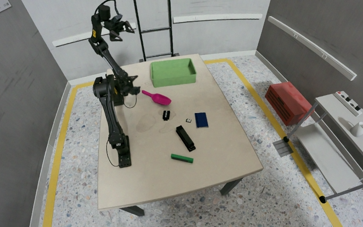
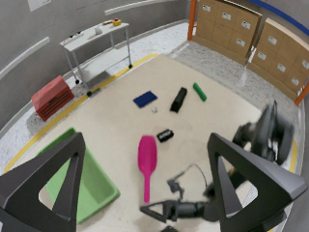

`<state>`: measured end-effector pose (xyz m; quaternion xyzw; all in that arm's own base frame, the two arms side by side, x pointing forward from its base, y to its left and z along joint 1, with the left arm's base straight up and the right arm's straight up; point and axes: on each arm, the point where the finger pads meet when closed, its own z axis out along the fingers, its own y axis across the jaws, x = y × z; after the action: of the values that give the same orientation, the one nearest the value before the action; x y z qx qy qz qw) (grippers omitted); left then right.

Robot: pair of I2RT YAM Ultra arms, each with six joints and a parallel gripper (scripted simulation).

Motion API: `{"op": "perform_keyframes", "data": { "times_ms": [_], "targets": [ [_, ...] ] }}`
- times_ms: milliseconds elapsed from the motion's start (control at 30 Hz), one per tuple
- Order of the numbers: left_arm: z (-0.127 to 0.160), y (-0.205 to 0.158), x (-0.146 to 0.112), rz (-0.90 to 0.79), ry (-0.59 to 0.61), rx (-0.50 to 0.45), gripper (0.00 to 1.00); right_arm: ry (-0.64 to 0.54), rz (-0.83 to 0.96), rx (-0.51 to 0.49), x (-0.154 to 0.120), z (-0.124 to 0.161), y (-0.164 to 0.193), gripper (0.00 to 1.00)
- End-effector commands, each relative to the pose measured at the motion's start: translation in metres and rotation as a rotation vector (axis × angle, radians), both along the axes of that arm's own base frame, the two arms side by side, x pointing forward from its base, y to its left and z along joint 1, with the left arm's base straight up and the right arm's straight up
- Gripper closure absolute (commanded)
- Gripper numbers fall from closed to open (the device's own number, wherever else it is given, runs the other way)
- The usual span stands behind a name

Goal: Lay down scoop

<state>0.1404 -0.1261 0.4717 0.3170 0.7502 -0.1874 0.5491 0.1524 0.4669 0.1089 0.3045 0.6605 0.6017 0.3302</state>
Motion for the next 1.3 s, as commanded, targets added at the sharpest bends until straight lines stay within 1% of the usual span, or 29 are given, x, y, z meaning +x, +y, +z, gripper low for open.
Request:
{"op": "perform_keyframes", "data": {
  "times_ms": [0, 200, 267, 333, 467, 500, 767, 833, 900, 933, 1033, 1133, 1267],
  "targets": [
    [-0.032, 0.029, -0.031, -0.010, 0.059, 0.059, 0.00, -0.069, 0.098, -0.261, 0.011, 0.011, 0.020, 0.00],
    [-0.045, 0.047, -0.051, -0.007, 0.072, 0.068, 0.00, -0.134, 0.148, -0.440, 0.027, 0.014, 0.015, 0.00],
    [-0.045, 0.047, -0.051, -0.007, 0.072, 0.068, 0.00, -0.134, 0.148, -0.440, 0.027, 0.014, 0.015, 0.00],
    [-0.052, 0.053, -0.058, -0.008, 0.084, 0.077, 0.00, -0.166, 0.194, -0.551, 0.031, 0.010, 0.012, 0.00],
    [-0.062, 0.063, -0.070, -0.008, 0.096, 0.086, 0.00, -0.216, 0.272, -0.727, 0.044, 0.007, 0.004, 0.00],
    [-0.064, 0.065, -0.073, -0.007, 0.099, 0.088, 0.00, -0.224, 0.295, -0.779, 0.046, 0.002, -0.001, 0.00],
    [-0.070, 0.074, -0.083, -0.004, 0.094, 0.081, 0.00, -0.300, 0.482, -1.072, 0.067, 0.000, -0.030, 0.00],
    [-0.070, 0.074, -0.083, -0.004, 0.094, 0.081, 0.00, -0.300, 0.482, -1.072, 0.067, 0.000, -0.030, 0.00],
    [-0.070, 0.074, -0.083, -0.002, 0.091, 0.075, 0.00, -0.321, 0.562, -1.160, 0.069, -0.002, -0.042, 0.00],
    [-0.070, 0.074, -0.084, -0.002, 0.091, 0.075, 0.00, -0.336, 0.592, -1.186, 0.072, 0.003, -0.045, 0.00],
    [-0.069, 0.075, -0.084, -0.002, 0.090, 0.074, 0.00, -0.359, 0.695, -1.275, 0.075, 0.004, -0.064, 0.00],
    [-0.069, 0.075, -0.084, -0.002, 0.090, 0.074, 0.00, -0.380, 0.798, -1.344, 0.076, 0.006, -0.083, 0.00],
    [-0.069, 0.075, -0.084, -0.002, 0.090, 0.074, 0.00, -0.397, 0.906, -1.398, 0.077, 0.011, -0.106, 0.00]
  ]
}}
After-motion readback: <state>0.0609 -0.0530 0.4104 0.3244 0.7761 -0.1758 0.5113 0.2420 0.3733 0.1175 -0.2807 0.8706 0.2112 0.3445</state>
